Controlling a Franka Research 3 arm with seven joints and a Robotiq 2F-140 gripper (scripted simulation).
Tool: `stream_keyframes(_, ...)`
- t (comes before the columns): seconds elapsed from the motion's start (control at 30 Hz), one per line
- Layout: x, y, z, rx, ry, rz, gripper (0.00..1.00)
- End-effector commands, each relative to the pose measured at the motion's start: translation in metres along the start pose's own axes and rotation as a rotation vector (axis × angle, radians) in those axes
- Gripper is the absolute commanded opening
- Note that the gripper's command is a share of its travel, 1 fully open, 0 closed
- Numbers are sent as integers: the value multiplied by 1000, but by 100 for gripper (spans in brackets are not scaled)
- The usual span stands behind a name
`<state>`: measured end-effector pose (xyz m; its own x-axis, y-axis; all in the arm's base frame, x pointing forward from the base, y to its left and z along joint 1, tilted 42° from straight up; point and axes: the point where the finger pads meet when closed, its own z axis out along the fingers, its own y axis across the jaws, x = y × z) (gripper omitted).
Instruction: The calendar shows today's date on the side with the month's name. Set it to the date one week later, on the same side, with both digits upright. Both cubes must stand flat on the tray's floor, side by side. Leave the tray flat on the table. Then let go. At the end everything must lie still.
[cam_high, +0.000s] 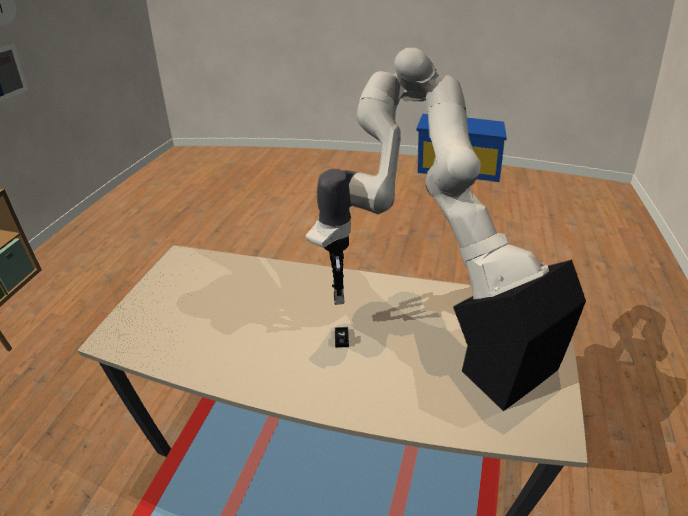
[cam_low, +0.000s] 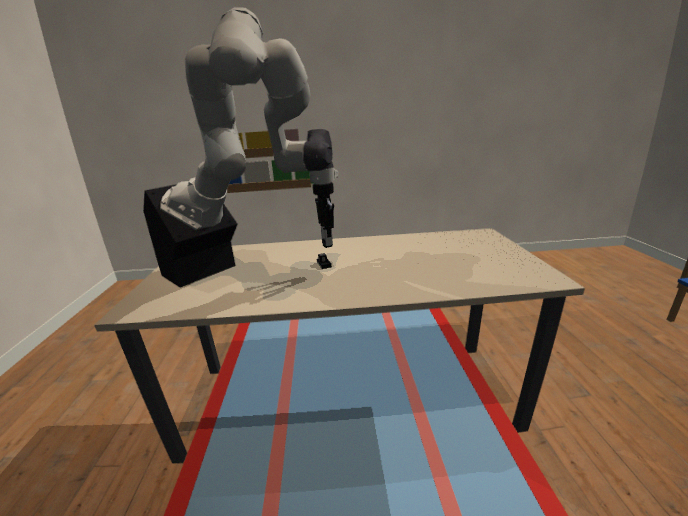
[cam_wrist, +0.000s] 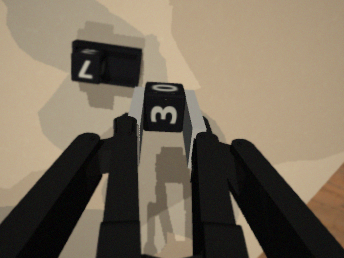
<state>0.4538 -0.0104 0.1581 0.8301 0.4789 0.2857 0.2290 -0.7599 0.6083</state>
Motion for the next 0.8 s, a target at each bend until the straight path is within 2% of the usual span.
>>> stream_keyframes(0.0,-1,2,0,11,-10,-170,16)
stream_keyframes(0.77,-2,12,1,11,-8,-508,16)
